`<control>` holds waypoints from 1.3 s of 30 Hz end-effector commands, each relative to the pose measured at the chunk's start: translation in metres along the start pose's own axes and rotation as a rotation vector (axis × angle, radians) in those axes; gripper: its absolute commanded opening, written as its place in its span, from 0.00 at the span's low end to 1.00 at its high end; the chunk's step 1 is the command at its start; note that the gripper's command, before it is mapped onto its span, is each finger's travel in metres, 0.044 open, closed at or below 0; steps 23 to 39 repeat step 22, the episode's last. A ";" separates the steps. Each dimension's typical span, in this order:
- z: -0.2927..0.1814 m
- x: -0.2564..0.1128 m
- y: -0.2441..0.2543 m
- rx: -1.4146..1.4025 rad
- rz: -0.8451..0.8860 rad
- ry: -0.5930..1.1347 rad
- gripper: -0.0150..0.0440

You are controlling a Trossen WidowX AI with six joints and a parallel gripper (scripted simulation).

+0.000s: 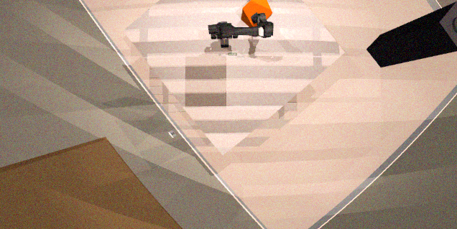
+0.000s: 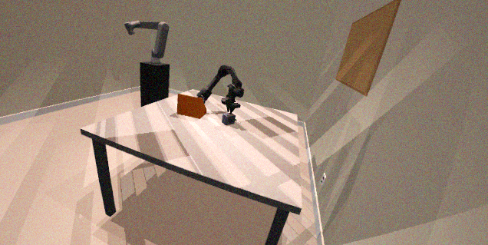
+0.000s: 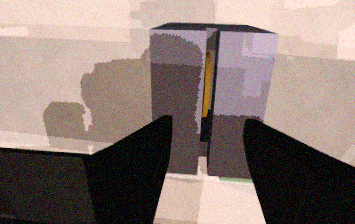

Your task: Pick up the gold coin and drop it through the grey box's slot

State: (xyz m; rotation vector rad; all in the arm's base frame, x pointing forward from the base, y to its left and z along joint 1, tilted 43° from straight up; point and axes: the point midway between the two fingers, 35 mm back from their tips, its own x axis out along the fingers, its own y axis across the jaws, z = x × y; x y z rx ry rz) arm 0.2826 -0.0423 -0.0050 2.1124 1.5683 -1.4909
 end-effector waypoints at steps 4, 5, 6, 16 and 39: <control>0.000 -0.017 0.001 -0.001 0.000 -0.001 0.79; 0.000 -0.018 0.001 -0.001 0.000 -0.001 0.84; 0.000 -0.018 0.001 -0.001 0.000 -0.001 0.88; 0.003 -0.062 -0.004 0.011 -0.007 0.005 1.00; 0.003 -0.062 -0.004 0.011 -0.007 0.005 1.00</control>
